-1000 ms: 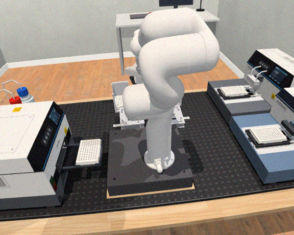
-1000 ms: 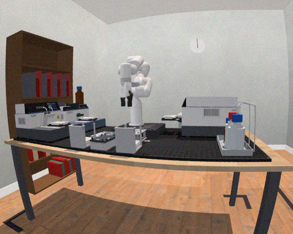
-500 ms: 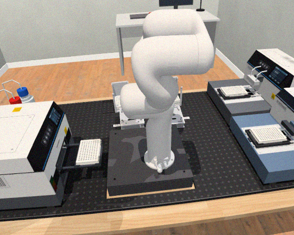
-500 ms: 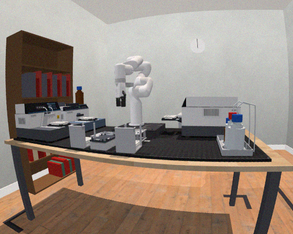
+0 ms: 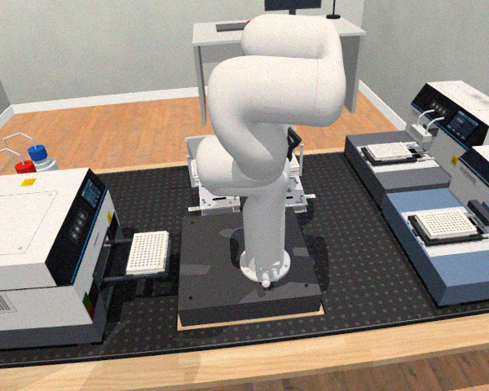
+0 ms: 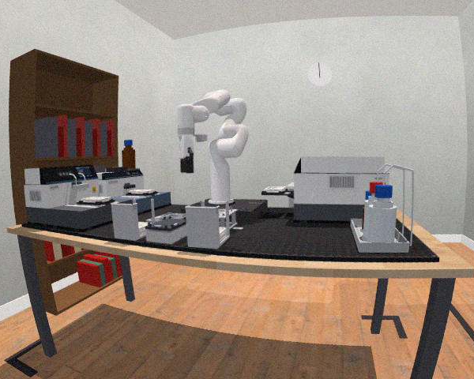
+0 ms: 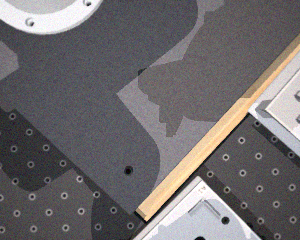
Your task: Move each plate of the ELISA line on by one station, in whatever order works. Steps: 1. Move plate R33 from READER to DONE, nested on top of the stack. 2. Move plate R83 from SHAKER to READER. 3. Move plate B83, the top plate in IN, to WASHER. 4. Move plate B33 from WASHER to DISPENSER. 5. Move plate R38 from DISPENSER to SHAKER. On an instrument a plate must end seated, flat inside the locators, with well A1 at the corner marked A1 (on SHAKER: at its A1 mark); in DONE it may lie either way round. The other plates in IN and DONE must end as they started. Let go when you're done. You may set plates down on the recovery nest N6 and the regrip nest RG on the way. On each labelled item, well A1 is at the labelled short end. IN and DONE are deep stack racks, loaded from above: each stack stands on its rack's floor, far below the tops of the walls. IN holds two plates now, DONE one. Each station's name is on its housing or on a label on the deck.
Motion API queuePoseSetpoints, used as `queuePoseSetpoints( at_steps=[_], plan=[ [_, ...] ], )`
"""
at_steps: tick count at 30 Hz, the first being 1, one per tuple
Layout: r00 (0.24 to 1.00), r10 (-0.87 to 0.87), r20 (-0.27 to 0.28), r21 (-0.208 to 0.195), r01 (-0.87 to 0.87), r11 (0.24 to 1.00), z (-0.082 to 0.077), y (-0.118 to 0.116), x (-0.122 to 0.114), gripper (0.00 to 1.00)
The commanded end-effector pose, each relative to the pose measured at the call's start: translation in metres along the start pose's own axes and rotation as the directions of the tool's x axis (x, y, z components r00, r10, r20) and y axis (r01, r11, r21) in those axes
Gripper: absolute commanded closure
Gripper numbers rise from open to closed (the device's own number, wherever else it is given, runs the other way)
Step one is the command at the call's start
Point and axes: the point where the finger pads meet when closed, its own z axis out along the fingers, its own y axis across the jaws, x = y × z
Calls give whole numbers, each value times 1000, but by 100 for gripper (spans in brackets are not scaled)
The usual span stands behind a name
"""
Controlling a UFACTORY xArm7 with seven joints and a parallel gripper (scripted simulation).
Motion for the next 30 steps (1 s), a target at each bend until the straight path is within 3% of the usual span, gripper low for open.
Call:
queuePoseSetpoints(
  at_steps=[1, 30],
  plan=[
    [1000, 22, 3, -2, -22, 1000, -1, -7, -6, 0],
    [993, 114, 3, -1, -114, 993, -1, -80, -51, 0]
  ],
)
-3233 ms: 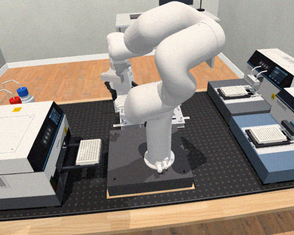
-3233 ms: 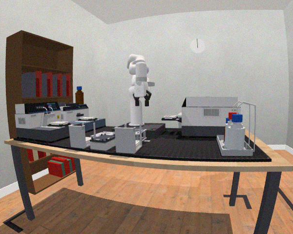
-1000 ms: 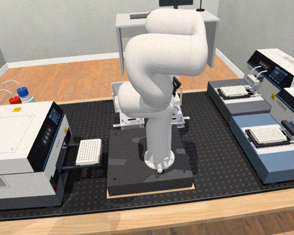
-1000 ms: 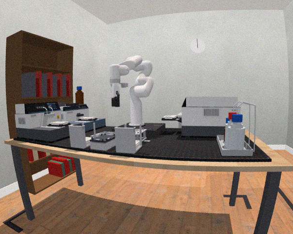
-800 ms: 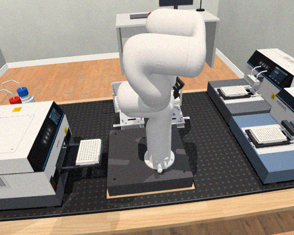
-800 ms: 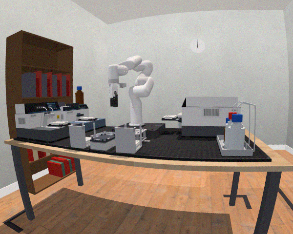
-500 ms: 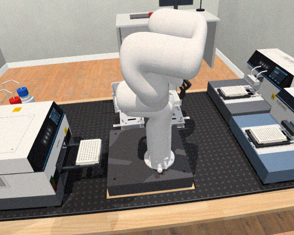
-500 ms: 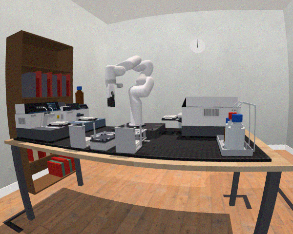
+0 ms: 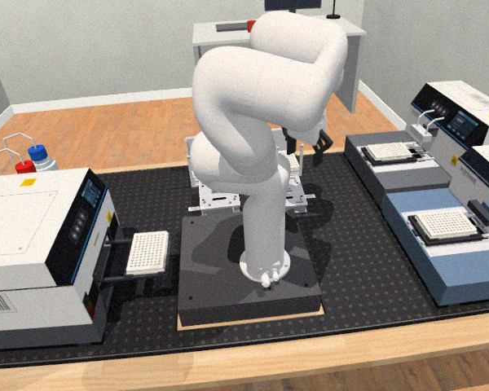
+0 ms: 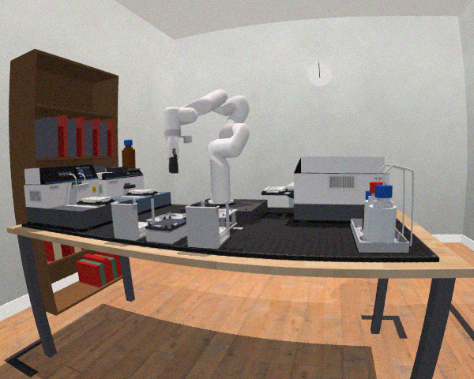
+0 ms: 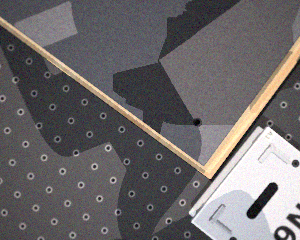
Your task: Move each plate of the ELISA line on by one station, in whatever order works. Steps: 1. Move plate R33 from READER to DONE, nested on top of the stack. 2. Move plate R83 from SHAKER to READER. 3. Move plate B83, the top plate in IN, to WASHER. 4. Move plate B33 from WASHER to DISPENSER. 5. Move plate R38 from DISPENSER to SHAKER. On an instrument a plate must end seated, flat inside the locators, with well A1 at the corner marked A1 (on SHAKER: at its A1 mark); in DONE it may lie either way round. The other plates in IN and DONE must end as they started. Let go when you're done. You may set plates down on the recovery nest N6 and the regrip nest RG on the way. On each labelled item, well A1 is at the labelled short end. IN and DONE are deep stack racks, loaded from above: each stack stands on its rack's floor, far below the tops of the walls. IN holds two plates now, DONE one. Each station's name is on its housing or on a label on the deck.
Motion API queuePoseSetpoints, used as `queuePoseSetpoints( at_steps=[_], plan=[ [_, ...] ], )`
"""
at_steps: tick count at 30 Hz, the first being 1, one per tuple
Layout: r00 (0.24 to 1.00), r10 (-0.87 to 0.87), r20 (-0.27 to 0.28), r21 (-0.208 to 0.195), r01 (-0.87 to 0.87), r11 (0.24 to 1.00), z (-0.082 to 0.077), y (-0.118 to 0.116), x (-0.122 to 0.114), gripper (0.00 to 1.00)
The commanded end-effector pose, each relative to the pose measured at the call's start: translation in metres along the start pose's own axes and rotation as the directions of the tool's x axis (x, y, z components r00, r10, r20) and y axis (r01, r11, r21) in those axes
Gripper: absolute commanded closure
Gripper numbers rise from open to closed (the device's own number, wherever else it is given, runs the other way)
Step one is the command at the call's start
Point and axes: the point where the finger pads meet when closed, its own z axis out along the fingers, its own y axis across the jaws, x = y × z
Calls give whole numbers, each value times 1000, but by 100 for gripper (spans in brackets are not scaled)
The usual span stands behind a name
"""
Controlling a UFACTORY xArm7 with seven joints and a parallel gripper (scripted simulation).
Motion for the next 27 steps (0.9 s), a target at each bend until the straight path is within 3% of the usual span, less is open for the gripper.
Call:
queuePoseSetpoints(
  at_steps=[1, 7, 10, 27],
  plan=[
    [1000, 1, 3, -1, -1, 1000, -1, -11, -10, 0],
    [1000, 1, 3, -1, -1, 1000, -1, -22, -18, 0],
    [996, 93, 3, -2, -93, 996, -1, -30, -24, 0],
    [996, 93, 3, -1, -93, 996, -1, -69, -54, 0]
  ],
)
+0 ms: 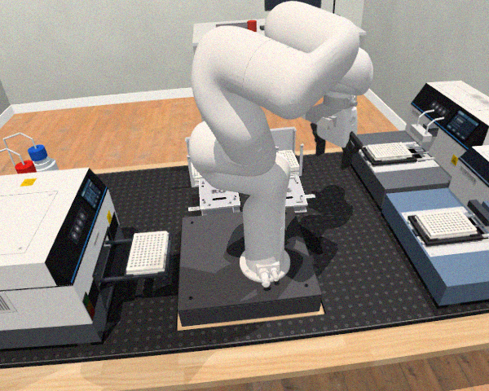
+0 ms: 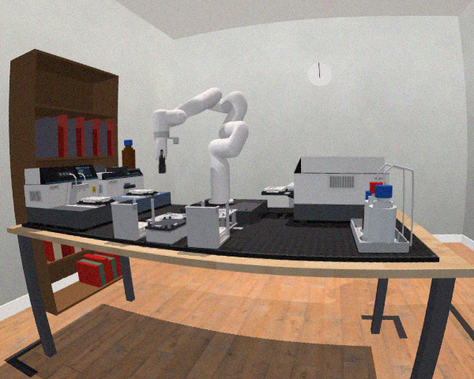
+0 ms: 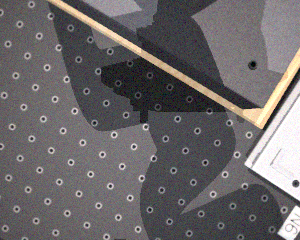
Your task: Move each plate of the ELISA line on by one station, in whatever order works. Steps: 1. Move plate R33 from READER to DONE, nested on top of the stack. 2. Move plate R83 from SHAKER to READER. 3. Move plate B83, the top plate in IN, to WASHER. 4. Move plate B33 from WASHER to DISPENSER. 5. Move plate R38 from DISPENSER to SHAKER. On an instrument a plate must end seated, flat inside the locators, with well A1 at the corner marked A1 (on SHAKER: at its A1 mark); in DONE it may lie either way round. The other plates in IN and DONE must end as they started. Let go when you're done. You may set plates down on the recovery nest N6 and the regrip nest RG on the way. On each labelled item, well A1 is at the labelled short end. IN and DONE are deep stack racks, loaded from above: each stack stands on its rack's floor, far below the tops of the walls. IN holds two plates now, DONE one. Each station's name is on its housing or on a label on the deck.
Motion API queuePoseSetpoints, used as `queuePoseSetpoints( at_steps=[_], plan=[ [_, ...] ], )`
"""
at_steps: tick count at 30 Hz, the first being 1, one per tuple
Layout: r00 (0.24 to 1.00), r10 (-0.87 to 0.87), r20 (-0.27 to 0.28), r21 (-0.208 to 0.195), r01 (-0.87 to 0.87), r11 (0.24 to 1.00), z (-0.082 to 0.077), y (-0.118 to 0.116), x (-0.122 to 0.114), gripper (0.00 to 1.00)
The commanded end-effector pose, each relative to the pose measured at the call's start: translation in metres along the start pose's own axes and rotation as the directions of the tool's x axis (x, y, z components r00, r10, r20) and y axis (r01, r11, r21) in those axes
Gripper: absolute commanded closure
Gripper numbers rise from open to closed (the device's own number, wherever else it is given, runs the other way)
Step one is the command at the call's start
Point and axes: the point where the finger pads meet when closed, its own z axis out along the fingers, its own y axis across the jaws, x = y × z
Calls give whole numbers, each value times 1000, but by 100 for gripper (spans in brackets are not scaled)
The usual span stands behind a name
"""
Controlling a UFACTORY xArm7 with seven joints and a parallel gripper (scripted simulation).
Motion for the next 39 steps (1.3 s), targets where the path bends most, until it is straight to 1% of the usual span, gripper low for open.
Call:
queuePoseSetpoints(
  at_steps=[1, 3, 4, 9, 11, 20, 21, 23, 24, 26, 28, 39],
  plan=[
    [1000, 0, 3, -1, 0, 1000, -1, -7, -8, 0],
    [997, 80, 2, -2, -80, 997, -1, -14, -9, 0],
    [996, 92, 2, -2, -92, 996, -1, -17, -9, 0],
    [996, 92, 2, -1, -92, 996, -1, -34, -9, 0],
    [996, 92, 2, -1, -92, 996, -1, -34, -9, 0],
    [996, 92, 2, -1, -92, 996, -1, -64, -9, 0],
    [996, 92, 2, -1, -92, 996, -1, -65, -9, 0],
    [985, 171, 2, -1, -171, 985, -1, -71, -8, 0],
    [983, 183, 2, -1, -183, 983, -1, -75, -7, 0],
    [983, 183, 2, -1, -183, 983, -1, -81, -6, 0],
    [983, 183, 2, -1, -183, 983, -1, -81, -6, 0],
    [983, 183, 2, -1, -183, 983, -1, -117, 0, 0]
  ],
)
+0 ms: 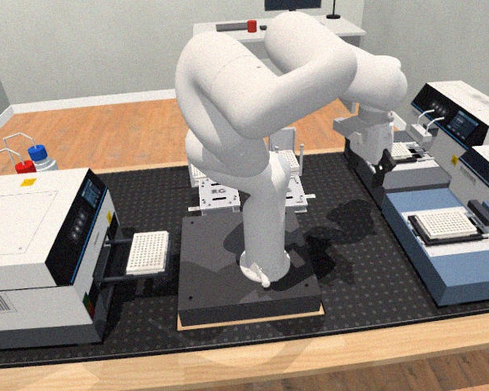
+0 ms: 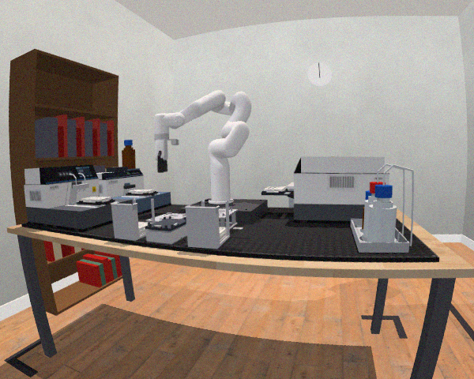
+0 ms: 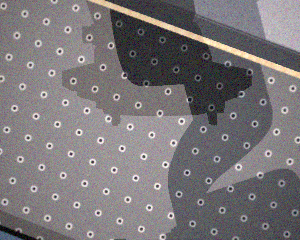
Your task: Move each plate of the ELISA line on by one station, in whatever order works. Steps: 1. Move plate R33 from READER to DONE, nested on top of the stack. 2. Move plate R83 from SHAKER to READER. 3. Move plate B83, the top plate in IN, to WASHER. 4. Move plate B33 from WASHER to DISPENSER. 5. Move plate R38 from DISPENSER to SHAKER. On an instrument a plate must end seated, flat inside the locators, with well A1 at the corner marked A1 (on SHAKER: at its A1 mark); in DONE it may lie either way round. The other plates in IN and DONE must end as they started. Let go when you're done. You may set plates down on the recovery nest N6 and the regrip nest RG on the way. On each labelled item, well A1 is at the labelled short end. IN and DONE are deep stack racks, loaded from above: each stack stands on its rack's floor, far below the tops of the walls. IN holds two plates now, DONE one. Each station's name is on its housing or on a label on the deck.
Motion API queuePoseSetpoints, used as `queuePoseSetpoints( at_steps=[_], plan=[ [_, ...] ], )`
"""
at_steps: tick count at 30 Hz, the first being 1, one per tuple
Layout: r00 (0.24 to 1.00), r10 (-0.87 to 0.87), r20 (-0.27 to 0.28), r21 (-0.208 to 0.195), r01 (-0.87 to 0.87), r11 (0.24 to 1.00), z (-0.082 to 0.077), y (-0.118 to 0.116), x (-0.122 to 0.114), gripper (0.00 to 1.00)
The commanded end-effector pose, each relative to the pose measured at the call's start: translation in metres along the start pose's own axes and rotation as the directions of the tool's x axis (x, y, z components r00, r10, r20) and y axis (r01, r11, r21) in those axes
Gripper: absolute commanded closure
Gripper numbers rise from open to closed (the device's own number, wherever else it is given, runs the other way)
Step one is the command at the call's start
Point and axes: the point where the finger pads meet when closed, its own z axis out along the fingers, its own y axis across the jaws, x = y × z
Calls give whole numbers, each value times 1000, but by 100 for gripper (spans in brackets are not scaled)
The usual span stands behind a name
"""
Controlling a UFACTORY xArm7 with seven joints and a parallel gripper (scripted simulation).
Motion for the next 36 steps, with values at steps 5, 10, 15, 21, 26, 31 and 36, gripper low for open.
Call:
queuePoseSetpoints(
  at_steps=[5, 10, 15, 21, 26, 31, 36],
  plan=[
    [999, 40, 3, 0, -40, 999, -1, -21, -2, 0],
    [996, 92, 3, -1, -92, 996, -1, -34, -2, 0],
    [996, 92, 3, 0, -92, 996, -1, -51, -2, 0],
    [996, 92, 3, 0, -92, 996, -1, -71, -3, 0],
    [985, 171, 3, 0, -171, 985, -1, -78, -8, 0],
    [983, 183, 3, 0, -183, 983, -1, -86, -23, 0],
    [983, 183, 3, 0, -183, 983, -1, -94, -38, 0]
  ],
)
